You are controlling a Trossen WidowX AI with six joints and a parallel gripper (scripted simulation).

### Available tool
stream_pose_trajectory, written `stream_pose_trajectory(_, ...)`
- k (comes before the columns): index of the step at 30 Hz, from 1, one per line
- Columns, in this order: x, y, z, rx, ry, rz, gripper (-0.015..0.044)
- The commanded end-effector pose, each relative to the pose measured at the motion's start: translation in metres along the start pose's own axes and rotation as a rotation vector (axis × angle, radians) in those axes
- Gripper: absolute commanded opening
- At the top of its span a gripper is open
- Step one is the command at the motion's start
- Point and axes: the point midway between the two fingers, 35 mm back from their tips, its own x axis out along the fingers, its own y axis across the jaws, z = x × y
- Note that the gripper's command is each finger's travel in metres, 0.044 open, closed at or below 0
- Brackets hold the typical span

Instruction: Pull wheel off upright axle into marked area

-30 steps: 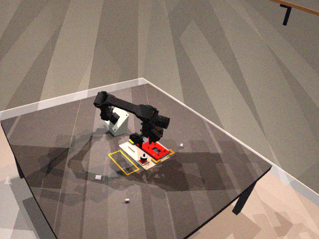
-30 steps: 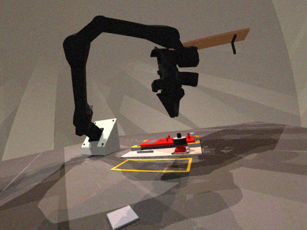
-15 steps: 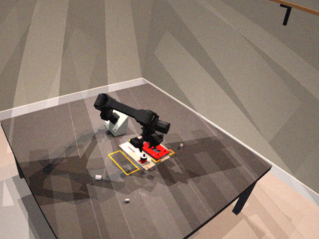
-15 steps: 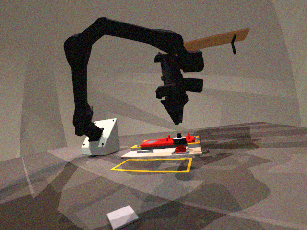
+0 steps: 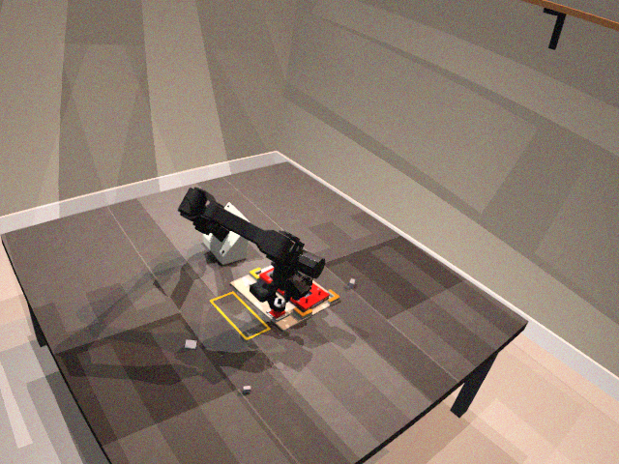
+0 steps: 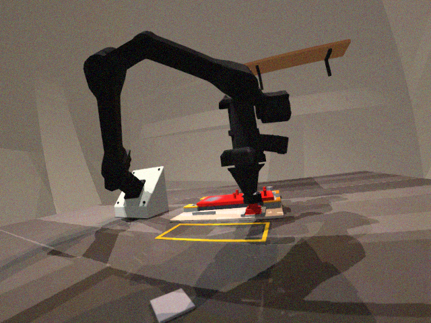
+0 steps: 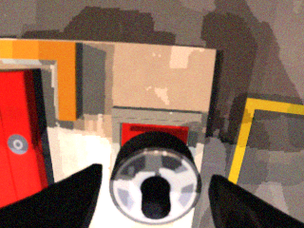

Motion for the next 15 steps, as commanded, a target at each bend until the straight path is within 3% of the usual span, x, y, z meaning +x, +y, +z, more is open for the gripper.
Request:
stream_pose_trajectory(1, -0.0015, 0.0007, 0.0004, 0.001, -0.002, 0.001, 0.0208)
stream_pose_trajectory(8, -0.0015, 0.0007, 0.0004, 0.001, -0.002, 0.001, 0.0161)
stream_pose_trajectory(14, -0.0026, 0.0007, 0.0004, 0.001, -0.002, 0.001, 0.0004)
stream_pose_trajectory(15, -0.0029, 0.0007, 0.0005, 0.001, -0.002, 0.001, 0.0)
